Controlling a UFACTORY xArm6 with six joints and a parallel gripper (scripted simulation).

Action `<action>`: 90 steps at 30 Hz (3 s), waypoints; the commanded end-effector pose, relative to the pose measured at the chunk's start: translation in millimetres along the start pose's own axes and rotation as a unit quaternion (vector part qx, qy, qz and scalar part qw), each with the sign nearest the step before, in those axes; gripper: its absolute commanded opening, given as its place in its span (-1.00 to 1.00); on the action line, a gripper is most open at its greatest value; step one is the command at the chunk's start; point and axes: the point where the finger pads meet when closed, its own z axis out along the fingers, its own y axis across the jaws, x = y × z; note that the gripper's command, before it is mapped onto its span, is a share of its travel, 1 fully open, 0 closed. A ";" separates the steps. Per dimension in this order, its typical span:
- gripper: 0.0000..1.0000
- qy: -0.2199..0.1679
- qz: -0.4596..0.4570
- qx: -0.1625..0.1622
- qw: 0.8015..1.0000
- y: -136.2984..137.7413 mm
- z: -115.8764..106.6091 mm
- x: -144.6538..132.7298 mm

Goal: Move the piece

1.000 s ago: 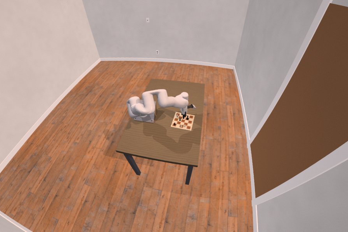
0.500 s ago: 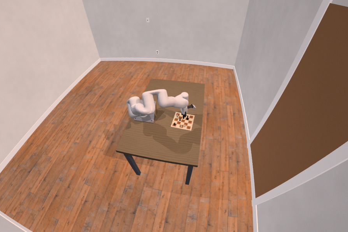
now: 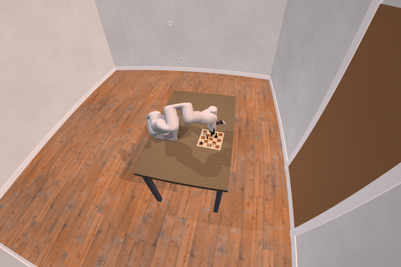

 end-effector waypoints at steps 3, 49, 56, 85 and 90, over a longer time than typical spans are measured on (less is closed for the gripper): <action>-0.31 0.002 0.001 0.000 1.000 0.4 -1.5 1.2; -0.31 0.002 0.001 0.000 1.000 0.4 29.5 1.4; -0.31 0.002 0.001 0.000 1.000 0.4 31.3 1.4; -0.31 0.002 0.001 0.000 1.000 0.4 31.3 1.4; -1.00 0.002 0.001 0.000 1.000 0.4 31.3 1.4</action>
